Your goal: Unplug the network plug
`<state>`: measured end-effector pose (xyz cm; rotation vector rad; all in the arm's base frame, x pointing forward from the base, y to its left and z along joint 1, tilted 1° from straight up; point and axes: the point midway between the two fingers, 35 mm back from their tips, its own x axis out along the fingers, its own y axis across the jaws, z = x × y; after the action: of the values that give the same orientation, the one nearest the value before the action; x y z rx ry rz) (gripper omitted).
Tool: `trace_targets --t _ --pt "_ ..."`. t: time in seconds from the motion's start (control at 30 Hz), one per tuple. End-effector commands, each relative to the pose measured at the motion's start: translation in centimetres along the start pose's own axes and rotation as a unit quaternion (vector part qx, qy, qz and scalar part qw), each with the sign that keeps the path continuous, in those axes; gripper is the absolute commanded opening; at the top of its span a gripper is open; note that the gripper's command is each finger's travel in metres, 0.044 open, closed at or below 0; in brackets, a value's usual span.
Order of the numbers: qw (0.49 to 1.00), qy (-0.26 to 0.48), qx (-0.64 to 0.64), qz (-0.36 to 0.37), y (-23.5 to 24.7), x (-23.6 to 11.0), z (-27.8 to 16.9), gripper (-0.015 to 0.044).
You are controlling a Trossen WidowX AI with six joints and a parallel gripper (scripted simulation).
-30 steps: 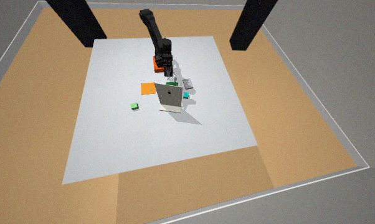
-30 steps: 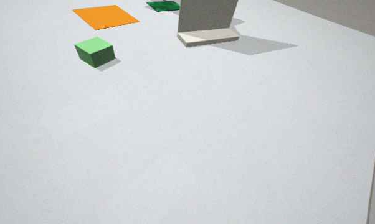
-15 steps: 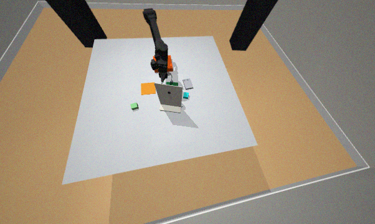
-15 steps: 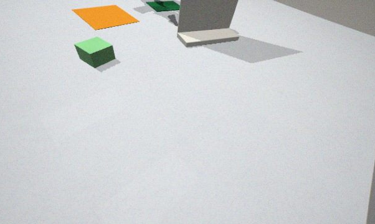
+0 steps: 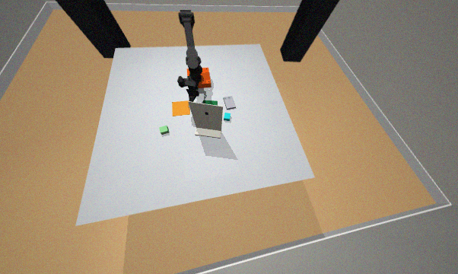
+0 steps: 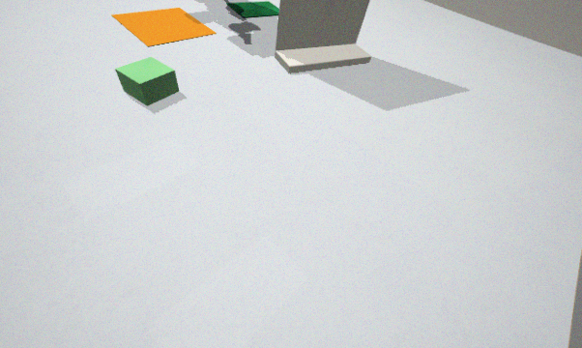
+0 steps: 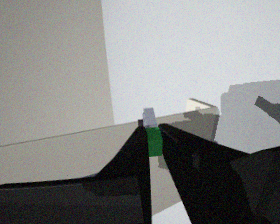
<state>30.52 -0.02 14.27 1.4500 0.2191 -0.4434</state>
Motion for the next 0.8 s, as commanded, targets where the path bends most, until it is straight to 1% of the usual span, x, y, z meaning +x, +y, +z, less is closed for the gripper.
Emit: trace_targets --t 0.0,0.37,0.77 --pt "1.000 -0.006 0.006 -0.020 -0.4 0.3 0.9 0.0000" --pt "0.995 -0.032 0.026 -0.091 -3.0 0.6 3.9 0.0000" --pt "0.983 -0.055 0.061 -0.166 -6.0 0.2 6.8 0.0000"
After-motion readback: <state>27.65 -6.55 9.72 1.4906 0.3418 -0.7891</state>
